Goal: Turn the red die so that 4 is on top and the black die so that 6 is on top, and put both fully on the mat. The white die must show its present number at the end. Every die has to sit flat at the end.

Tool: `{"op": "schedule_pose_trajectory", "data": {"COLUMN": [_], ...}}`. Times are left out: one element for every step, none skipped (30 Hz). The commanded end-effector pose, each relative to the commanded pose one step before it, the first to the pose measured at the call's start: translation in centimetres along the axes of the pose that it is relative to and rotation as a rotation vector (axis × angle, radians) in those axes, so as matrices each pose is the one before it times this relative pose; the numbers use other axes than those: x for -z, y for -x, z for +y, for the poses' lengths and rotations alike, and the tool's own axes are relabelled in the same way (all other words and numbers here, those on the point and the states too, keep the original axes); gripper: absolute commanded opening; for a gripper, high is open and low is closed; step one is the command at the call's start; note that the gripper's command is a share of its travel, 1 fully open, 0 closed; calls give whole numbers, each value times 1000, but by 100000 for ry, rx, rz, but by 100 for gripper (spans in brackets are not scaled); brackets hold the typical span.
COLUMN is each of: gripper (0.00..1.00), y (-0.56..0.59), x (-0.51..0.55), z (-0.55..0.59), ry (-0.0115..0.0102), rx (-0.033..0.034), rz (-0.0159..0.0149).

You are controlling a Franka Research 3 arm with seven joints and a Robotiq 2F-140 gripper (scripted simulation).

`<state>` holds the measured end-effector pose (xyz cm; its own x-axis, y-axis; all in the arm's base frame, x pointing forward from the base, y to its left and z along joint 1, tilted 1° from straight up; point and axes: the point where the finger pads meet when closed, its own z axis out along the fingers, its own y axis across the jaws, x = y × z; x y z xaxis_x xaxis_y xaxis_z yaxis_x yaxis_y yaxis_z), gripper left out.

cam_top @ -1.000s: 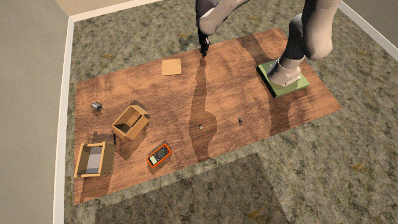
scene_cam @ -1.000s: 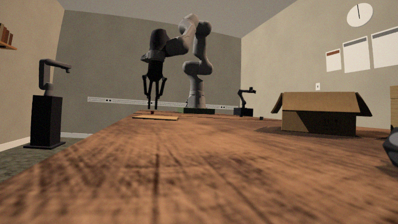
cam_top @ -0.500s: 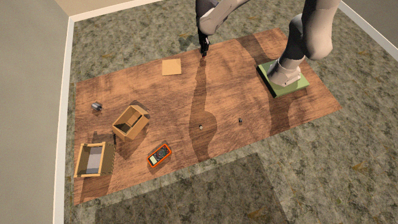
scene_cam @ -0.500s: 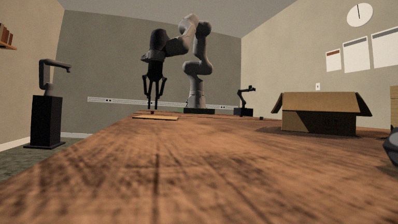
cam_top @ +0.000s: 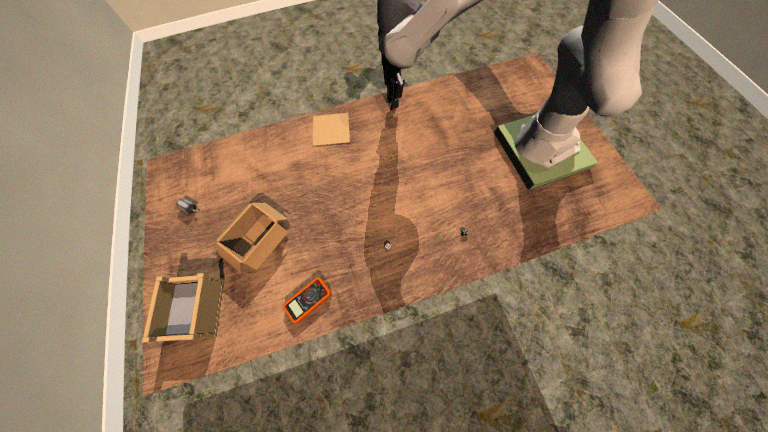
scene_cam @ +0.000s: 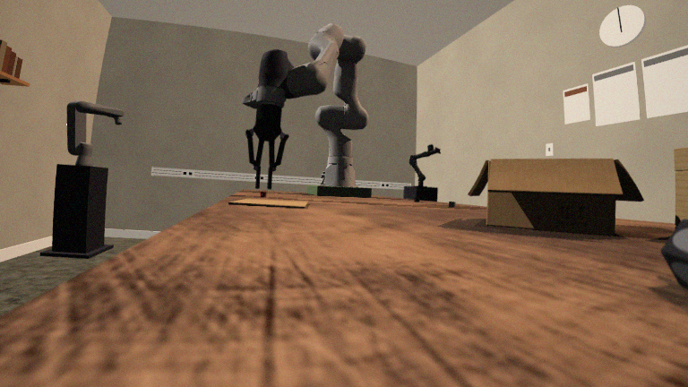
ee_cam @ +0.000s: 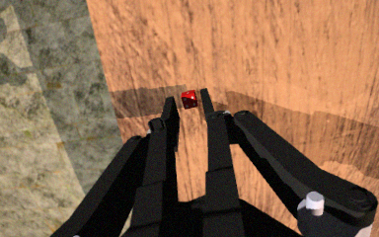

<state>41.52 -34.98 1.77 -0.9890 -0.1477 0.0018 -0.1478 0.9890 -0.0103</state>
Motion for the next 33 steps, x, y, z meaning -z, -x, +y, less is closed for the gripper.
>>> {"op": "schedule_pose_trajectory", "data": {"gripper": [27, 27, 27, 27, 27, 27, 27, 27, 27, 27, 27, 27, 27, 27, 27, 27, 27, 27, 27, 27, 27, 27, 27, 27, 27, 27, 27, 27, 27, 27, 27, 27, 27], "y": [109, 0, 0, 0, 0, 0, 0, 0, 0, 0, 0, 0, 0, 0, 0, 0, 0, 0, 0, 0, 0, 0, 0, 0, 0, 0, 0, 0, 0, 0, 0, 0, 0], "x": [-41, 0, 0, 0, -1, -5, -13, -24, -36, -50, -64, -78, -91, -103, -114, -123, -130, -134, -136, 0, 0, -137, -134, -129, -122, -113, -102, -89, -76, -63, -49, -35, -23], "z": [10, 0, 0, 0, 0, 0, 0, 0, 0, 0, 0, 0, 0, 0, 0, 0, 0, 0, 0, 0, 0, 0, 0, 0, 0, 0, 0, 0, 0, 0, 0, 0, 0], "ry": [14, 0, 0, 0, 0, 0, 0, 0, 0, 0, 0, 0, 0, 0, 0, 0, 0, 0, 0, 0, 0, 0, 0, 0, 0, 0, 0, 0, 0, 0, 0, 0, 0], "rx": [371, 0, 0, 0, 0, 0, 0, 0, 0, 0, 0, 0, 0, 0, 0, 0, 0, 0, 0, 0, 0, 0, 0, 0, 0, 0, 0, 0, 0, 0, 0, 0, 0], "rz": [-153, 0, 0, 0, 0, 0, 0, 0, 0, 0, 0, 0, 0, 0, 0, 0, 0, 0, 0, 0, 0, 0, 0, 0, 0, 0, 0, 0, 0, 0, 0, 0, 0]}}
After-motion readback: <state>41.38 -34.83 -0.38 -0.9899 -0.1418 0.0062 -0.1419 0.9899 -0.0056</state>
